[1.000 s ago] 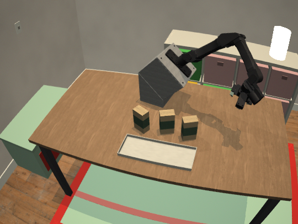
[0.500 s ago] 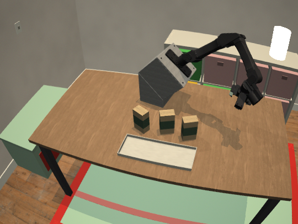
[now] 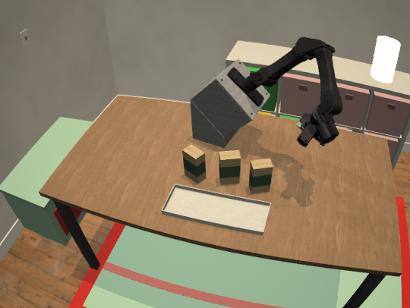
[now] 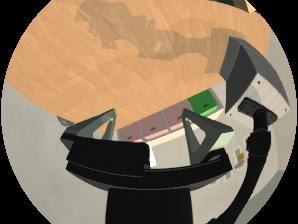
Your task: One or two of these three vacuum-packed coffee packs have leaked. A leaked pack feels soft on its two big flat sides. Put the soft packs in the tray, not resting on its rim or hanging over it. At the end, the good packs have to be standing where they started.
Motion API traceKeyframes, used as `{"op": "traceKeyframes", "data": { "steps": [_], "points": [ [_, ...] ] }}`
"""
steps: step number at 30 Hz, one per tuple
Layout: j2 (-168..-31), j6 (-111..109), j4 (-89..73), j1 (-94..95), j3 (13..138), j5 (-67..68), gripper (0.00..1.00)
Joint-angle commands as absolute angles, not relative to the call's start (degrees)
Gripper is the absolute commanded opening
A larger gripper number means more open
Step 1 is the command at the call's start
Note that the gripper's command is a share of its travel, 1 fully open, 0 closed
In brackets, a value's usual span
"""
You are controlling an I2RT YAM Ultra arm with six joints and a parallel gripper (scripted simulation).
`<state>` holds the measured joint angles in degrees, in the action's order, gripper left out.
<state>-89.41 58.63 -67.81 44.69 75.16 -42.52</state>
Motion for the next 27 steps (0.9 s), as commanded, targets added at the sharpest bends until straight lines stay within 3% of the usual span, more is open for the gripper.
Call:
{"op": "traceKeyframes", "data": {
  "steps": [1,10,27],
  "points": [
    [-86.1,60.1,-64.1,36.8,67.2,-44.3,1.00],
    [-95.8,57.1,-55.8,6.7,50.3,-46.4,1.00],
    [-129.2,70.0,-43.4,-21.6,64.7,-41.5,1.00]
  ]
}}
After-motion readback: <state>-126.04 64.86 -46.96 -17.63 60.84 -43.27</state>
